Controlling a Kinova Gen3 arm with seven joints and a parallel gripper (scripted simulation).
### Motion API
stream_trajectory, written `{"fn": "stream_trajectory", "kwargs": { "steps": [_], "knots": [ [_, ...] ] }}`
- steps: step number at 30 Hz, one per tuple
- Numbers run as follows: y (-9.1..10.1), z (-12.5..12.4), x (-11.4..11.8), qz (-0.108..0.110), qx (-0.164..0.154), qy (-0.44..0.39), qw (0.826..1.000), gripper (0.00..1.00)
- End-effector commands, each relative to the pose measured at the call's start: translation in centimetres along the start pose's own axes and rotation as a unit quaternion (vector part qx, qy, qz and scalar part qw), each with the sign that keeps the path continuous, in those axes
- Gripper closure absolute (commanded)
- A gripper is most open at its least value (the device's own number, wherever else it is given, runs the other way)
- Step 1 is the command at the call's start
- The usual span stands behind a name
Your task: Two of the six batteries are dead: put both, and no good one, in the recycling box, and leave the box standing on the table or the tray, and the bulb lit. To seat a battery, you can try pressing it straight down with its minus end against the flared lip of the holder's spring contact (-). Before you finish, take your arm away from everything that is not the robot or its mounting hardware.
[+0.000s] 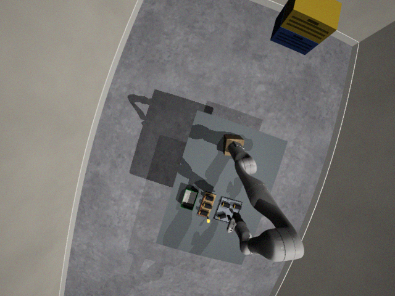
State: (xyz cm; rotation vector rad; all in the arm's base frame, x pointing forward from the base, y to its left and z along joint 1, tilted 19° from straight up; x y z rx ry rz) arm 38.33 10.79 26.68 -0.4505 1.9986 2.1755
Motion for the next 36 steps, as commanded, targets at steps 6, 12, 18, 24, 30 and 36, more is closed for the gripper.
{"fn": "stream_trajectory", "kwargs": {
  "steps": [6, 12, 18, 24, 30, 36],
  "knots": [
    [-2.9, 0.0, 0.1, 0.001, 0.001, 0.000, 1.000, 0.10],
    [-5.1, 0.0, 0.1, 0.001, 0.001, 0.000, 1.000, 0.10],
    [-7.8, 0.0, 0.1, 0.001, 0.001, 0.000, 1.000, 0.10],
    [-8.4, 0.0, 0.1, 0.001, 0.001, 0.000, 1.000, 0.10],
    [-8.4, 0.0, 0.1, 0.001, 0.001, 0.000, 1.000, 0.10],
    [-8.4, 0.0, 0.1, 0.001, 0.001, 0.000, 1.000, 0.10]
  ]
}}
Point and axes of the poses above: the point where the finger pads meet when closed, its own y axis back along the fingers, its own x axis across the jaws, z = x × y, the point moved 5 cm from there along y, back along the fingers, and after that the axes turned 3 degrees about y, right-handed, at the moved point
